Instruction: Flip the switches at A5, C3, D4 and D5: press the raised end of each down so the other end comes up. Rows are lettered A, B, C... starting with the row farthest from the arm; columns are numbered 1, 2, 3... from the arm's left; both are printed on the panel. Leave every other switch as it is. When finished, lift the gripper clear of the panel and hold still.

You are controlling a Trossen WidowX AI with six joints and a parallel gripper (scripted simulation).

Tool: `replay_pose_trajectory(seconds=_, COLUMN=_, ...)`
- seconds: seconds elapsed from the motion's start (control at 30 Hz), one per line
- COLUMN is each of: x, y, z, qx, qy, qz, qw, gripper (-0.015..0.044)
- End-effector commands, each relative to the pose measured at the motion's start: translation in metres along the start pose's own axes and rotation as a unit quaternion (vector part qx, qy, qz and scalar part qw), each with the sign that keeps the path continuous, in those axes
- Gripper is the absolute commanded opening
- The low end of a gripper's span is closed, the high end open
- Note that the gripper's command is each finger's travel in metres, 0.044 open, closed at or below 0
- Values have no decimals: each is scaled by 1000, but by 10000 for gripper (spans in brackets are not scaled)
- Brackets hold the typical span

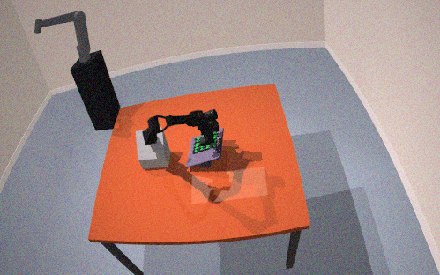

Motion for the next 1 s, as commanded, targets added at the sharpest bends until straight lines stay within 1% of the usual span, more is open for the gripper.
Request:
replay_pose_trajectory(seconds=0.0, x=0, y=-1, z=1, qx=-2, qy=3, qz=0, qw=1000, gripper=0)
replay_pose_trajectory(seconds=0.97, x=0, y=-5, z=1, qx=-2, qy=3, qz=0, qw=1000, gripper=0)
Point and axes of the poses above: the point midway between the two fingers, 35 mm back from their tips, its own y axis back along the fingers, its own z axis across the jaws, x = y × z, the point moved 3 cm from there along y, back along the fingers, and after that the axes turned 1 degree about y, right-handed, at the moved point
